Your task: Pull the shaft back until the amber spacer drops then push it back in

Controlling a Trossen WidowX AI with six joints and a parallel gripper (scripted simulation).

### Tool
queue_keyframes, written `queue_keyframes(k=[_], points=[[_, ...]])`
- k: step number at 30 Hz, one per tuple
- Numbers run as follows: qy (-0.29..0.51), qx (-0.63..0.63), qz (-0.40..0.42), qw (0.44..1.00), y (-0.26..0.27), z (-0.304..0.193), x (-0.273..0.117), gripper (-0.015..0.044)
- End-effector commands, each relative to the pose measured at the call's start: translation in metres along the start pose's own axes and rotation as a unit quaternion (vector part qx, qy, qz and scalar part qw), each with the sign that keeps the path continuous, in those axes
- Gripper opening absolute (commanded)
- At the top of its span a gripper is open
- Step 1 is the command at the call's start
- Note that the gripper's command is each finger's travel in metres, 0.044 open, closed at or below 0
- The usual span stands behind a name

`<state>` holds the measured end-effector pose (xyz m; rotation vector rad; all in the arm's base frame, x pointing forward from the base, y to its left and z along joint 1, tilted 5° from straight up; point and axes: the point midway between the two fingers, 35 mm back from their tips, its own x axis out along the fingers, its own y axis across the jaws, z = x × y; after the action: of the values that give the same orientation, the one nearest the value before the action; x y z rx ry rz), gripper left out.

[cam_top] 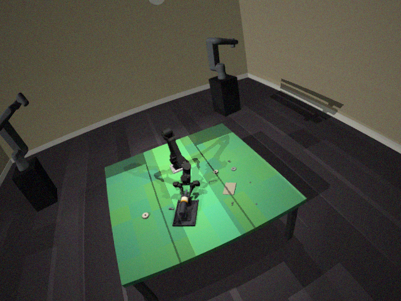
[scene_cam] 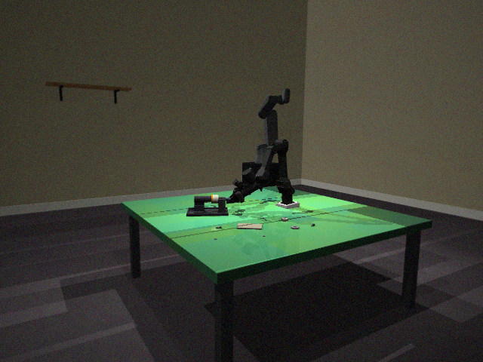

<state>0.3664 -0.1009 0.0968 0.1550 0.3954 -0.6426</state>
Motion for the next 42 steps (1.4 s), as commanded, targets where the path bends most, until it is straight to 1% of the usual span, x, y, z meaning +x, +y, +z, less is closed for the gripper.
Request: queue_keyframes(k=[1, 4, 11, 12, 42], points=[[0.0, 0.0, 0.0, 1.0, 0.0, 0.0, 0.0, 0.0151], [0.0, 0.0, 0.0, 1.0, 0.0, 0.0, 0.0, 0.0072], [0.0, 0.0, 0.0, 1.0, 0.0, 0.0, 0.0, 0.0026], [0.0, 0.0, 0.0, 1.0, 0.0, 0.0, 0.0, 0.0], [0.0, -0.001, 0.002, 1.0, 0.0, -0.008, -0.013, 0.0]])
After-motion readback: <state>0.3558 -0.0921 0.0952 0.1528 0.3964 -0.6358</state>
